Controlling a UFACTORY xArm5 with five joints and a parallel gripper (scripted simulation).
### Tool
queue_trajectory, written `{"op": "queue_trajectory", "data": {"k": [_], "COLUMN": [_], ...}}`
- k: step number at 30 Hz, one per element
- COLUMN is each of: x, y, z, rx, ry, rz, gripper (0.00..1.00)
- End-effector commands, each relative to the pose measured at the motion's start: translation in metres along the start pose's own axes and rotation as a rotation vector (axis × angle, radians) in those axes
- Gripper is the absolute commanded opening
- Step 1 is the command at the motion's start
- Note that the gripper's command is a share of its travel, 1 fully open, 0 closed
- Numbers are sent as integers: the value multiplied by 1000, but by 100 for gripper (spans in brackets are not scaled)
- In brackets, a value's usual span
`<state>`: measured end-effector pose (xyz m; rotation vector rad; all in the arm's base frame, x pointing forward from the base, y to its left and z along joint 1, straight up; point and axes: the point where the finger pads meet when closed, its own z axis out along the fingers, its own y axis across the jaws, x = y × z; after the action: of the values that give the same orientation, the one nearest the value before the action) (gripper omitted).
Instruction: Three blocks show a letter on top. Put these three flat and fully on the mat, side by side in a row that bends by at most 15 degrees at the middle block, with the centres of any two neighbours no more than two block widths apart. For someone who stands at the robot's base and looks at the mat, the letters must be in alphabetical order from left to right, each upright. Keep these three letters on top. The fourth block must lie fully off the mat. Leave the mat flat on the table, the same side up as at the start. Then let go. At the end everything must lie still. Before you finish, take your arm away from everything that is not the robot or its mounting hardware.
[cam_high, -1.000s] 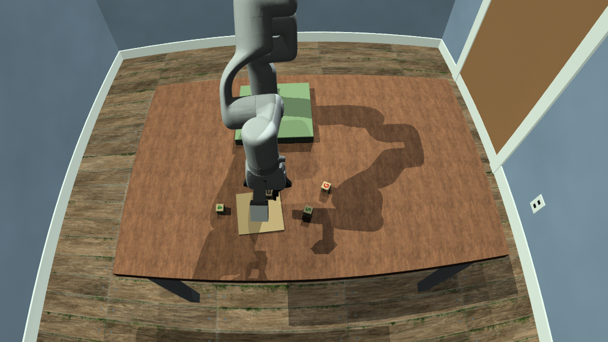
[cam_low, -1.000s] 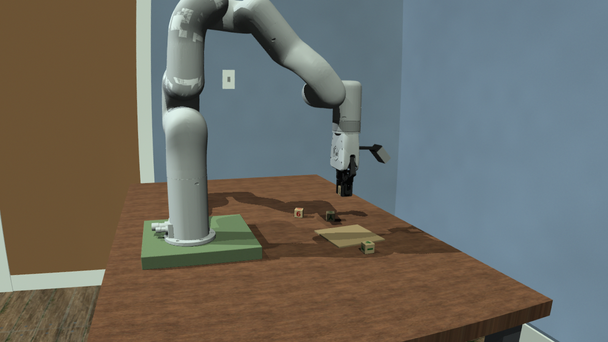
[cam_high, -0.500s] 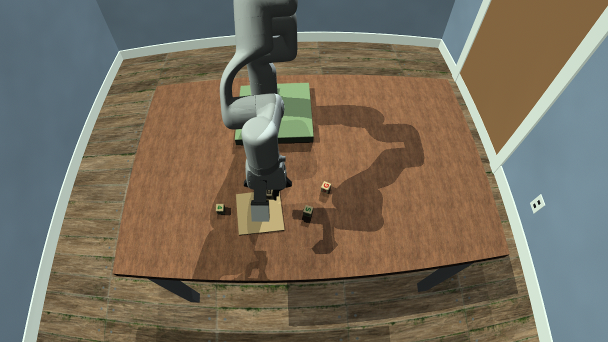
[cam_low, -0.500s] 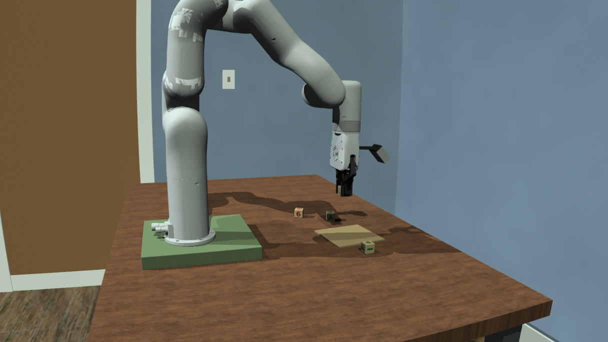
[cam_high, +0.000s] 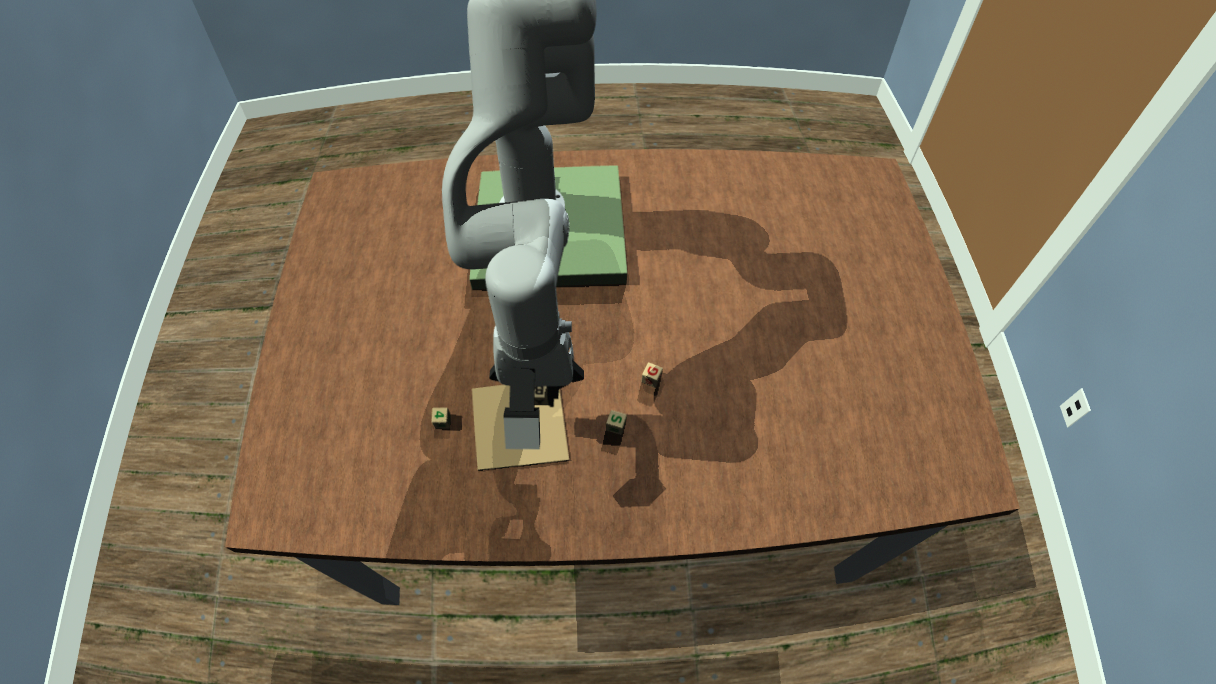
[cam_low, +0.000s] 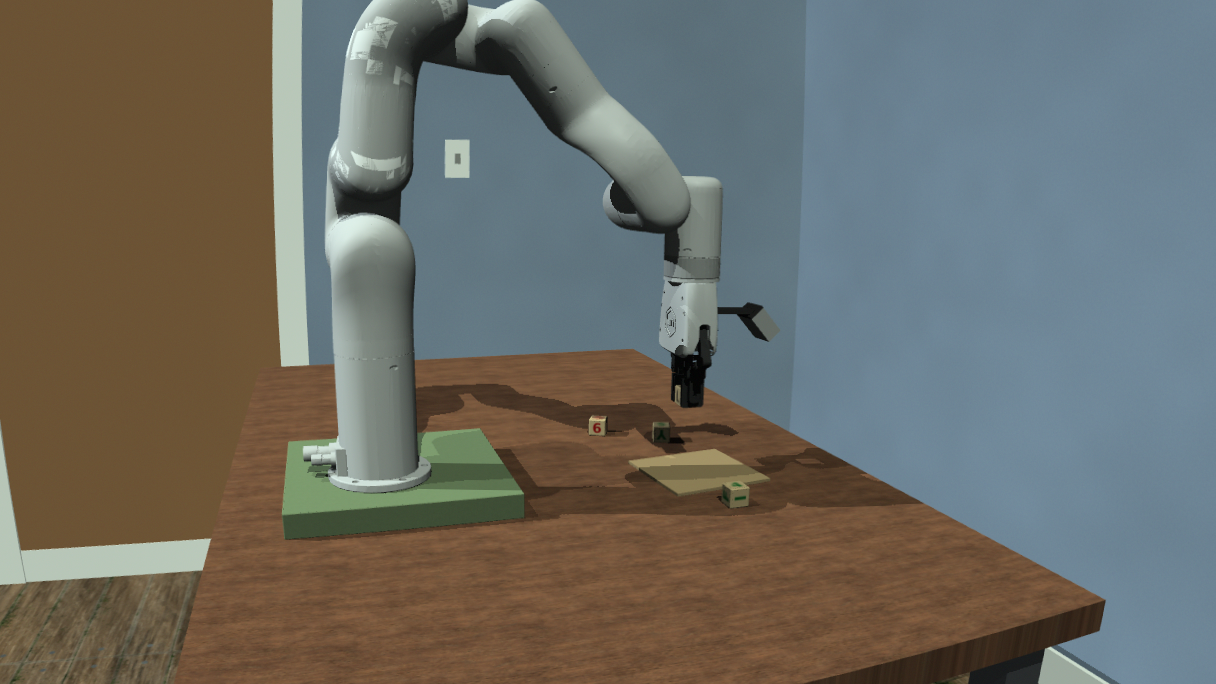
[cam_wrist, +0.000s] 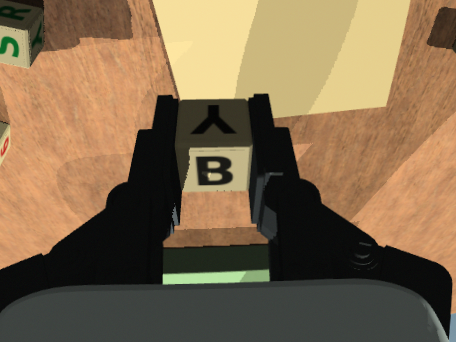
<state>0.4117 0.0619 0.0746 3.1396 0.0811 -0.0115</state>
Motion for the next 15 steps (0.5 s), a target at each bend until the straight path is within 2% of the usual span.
{"op": "queue_trajectory", "data": {"k": [1, 10, 15], "x": [2, 3, 3], "y": [0, 0, 0], "z": [7, 50, 67], "rx": [0, 0, 0], "ry": [5, 5, 5], "rz": [0, 0, 0], "gripper": [21, 21, 21]}}
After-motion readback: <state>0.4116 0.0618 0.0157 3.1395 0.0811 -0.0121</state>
